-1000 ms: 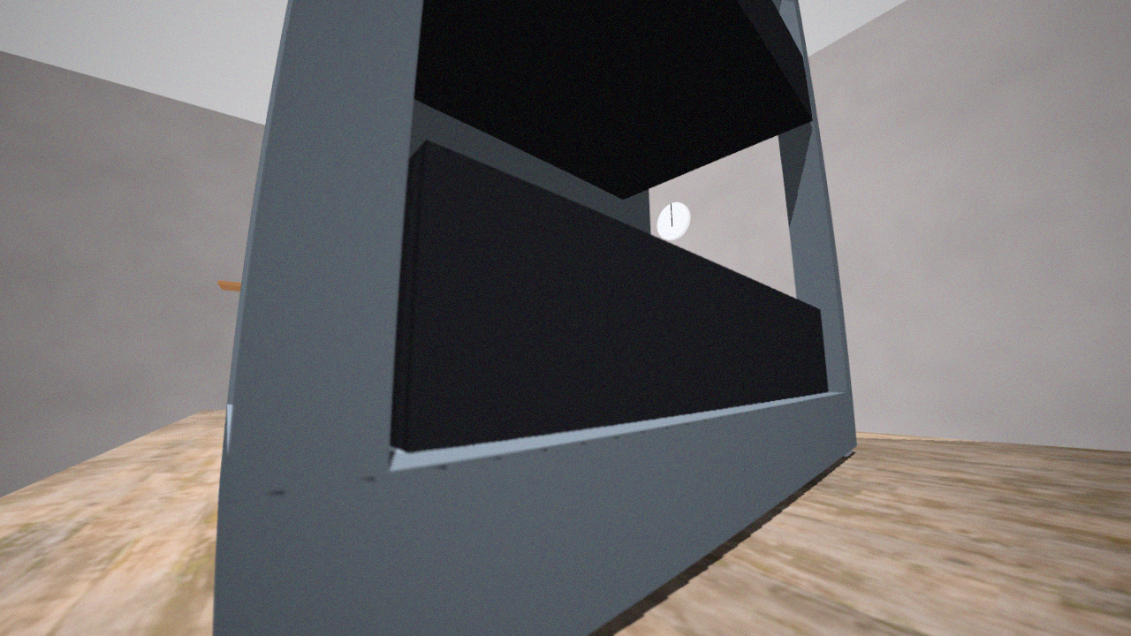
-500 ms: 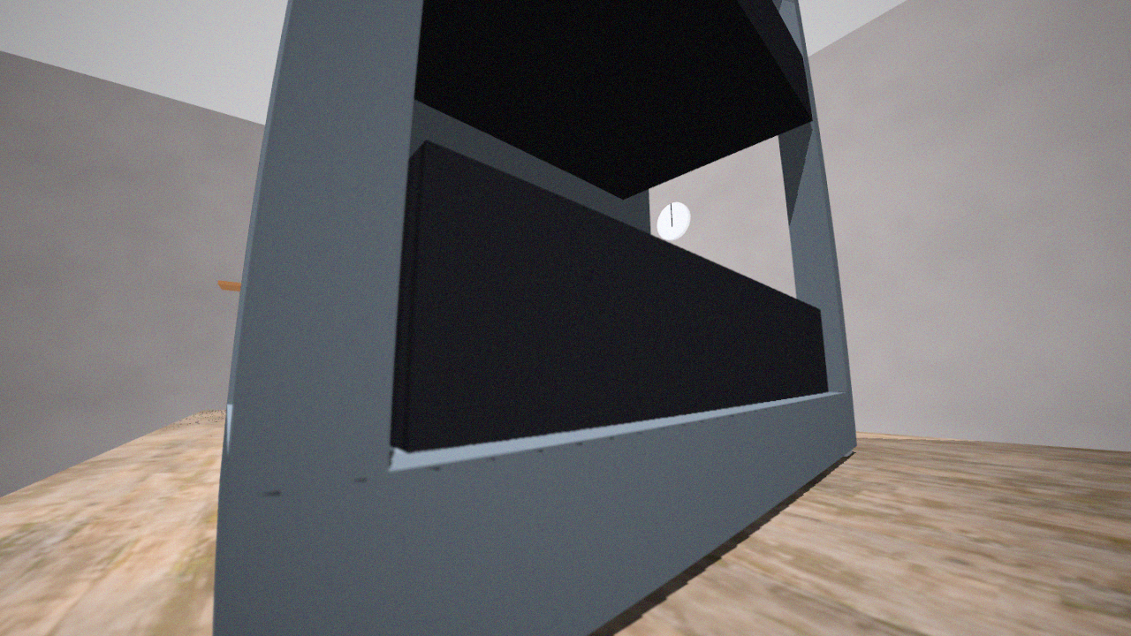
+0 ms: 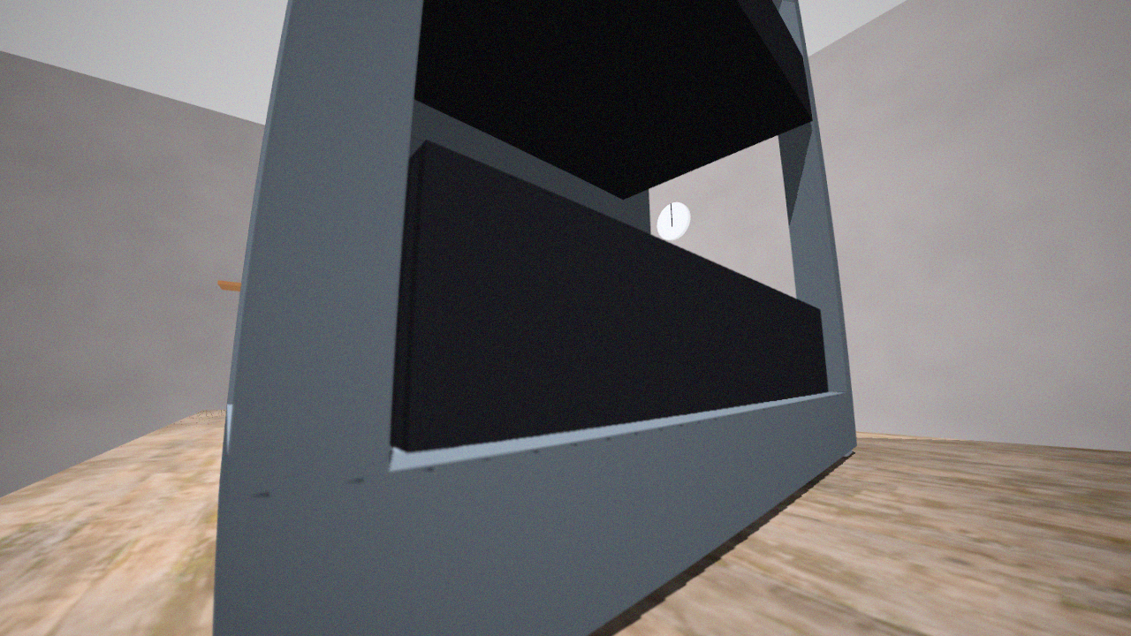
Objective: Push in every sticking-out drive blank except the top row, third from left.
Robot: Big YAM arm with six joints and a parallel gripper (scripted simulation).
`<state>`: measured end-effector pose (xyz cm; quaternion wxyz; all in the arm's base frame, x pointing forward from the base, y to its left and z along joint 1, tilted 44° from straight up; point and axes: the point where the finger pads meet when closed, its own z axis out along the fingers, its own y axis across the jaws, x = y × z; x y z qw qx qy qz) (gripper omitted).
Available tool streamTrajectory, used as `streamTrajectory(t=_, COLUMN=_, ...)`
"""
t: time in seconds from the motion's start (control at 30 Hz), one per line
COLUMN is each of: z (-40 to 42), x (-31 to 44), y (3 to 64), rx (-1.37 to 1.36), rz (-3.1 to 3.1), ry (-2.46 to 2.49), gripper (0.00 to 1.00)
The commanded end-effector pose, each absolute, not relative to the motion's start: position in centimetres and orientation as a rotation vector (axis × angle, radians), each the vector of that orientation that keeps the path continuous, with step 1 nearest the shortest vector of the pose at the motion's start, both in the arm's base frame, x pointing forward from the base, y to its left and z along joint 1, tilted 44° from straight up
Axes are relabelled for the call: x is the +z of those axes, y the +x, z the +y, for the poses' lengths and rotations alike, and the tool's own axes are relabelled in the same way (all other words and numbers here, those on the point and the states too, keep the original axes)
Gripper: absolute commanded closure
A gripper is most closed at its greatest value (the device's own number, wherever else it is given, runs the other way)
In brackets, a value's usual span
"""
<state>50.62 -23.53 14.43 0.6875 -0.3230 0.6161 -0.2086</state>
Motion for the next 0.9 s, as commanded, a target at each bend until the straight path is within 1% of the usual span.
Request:
streamTrajectory(t=0.0, z=-23.28, x=16.22, y=54.88, rx=-0.487, rz=1.323, ry=-0.764, gripper=1.00)
streamTrajectory(t=0.87, z=-23.11, x=16.30, y=55.42, rx=-0.486, rz=1.323, ry=-0.764, gripper=1.00)
